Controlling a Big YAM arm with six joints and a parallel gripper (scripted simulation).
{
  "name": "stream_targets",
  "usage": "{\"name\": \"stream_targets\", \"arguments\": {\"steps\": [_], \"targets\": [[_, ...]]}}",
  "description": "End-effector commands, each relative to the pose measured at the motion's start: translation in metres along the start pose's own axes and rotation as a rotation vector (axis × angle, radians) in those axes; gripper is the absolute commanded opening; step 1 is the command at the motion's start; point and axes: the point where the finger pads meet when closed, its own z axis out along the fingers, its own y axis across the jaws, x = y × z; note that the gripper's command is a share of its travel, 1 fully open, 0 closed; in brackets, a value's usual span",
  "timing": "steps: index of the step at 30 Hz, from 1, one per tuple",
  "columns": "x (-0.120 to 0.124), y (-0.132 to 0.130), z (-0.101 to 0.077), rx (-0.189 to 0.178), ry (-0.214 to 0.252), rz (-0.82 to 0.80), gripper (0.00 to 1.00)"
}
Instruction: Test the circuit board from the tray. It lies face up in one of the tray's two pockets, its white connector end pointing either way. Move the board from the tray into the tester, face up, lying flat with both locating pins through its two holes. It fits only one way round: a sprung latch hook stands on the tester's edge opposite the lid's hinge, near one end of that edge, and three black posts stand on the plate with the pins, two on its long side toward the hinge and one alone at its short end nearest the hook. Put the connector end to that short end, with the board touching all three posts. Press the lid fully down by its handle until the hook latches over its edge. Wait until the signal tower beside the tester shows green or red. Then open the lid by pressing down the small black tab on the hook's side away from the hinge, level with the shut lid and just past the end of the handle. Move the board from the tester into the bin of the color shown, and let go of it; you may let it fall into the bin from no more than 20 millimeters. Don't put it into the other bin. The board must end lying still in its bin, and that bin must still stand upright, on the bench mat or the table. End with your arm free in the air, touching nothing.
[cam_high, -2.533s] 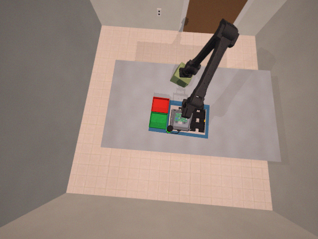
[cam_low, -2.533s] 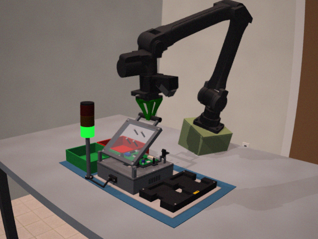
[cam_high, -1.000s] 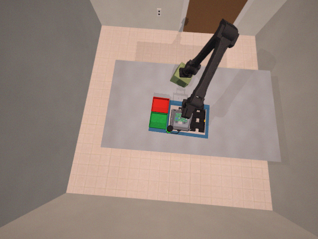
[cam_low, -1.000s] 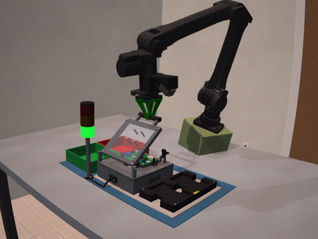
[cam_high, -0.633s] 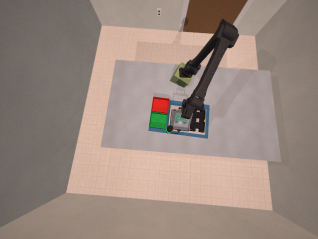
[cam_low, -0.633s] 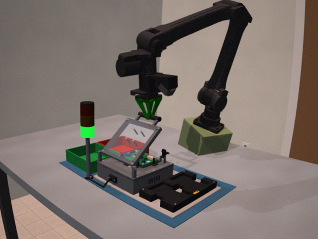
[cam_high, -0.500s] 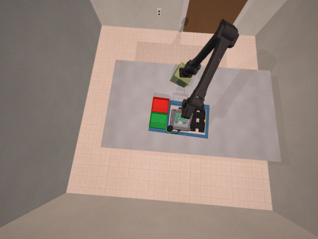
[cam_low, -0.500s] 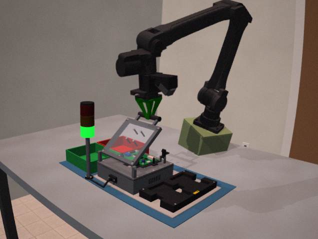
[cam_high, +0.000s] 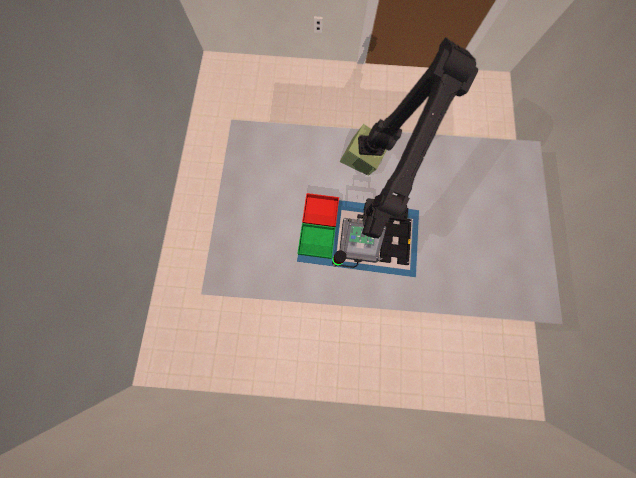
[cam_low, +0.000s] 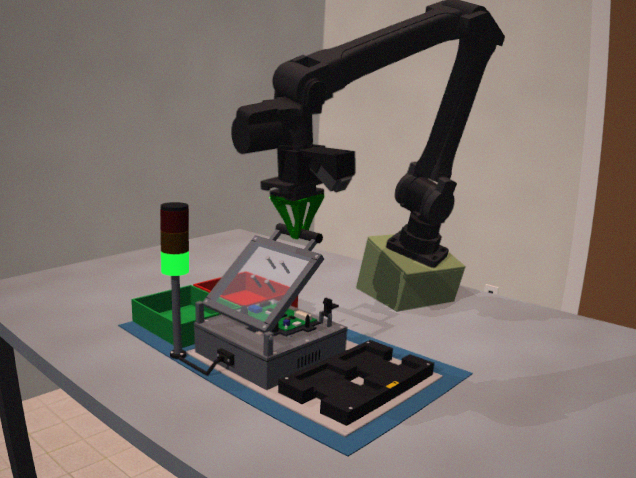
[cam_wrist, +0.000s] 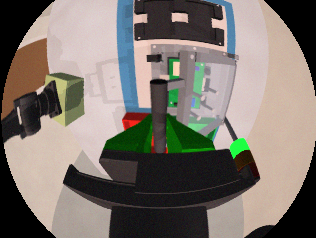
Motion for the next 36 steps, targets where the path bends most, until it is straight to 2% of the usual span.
{"name": "stream_targets", "arguments": {"steps": [1, 16, 17, 36], "targets": [[0.0013, -0.0576, -0.0629, 0.187, 0.022, -0.011, 0.0], [0.0013, -0.0576, -0.0629, 0.187, 0.022, -0.011, 0.0], [0.0029, -0.0607, -0.0594, 0.173, 0.019, -0.007, 0.0], [0.0018, -0.0607, -0.0641, 0.183, 0.021, -0.01, 0.0]]}}
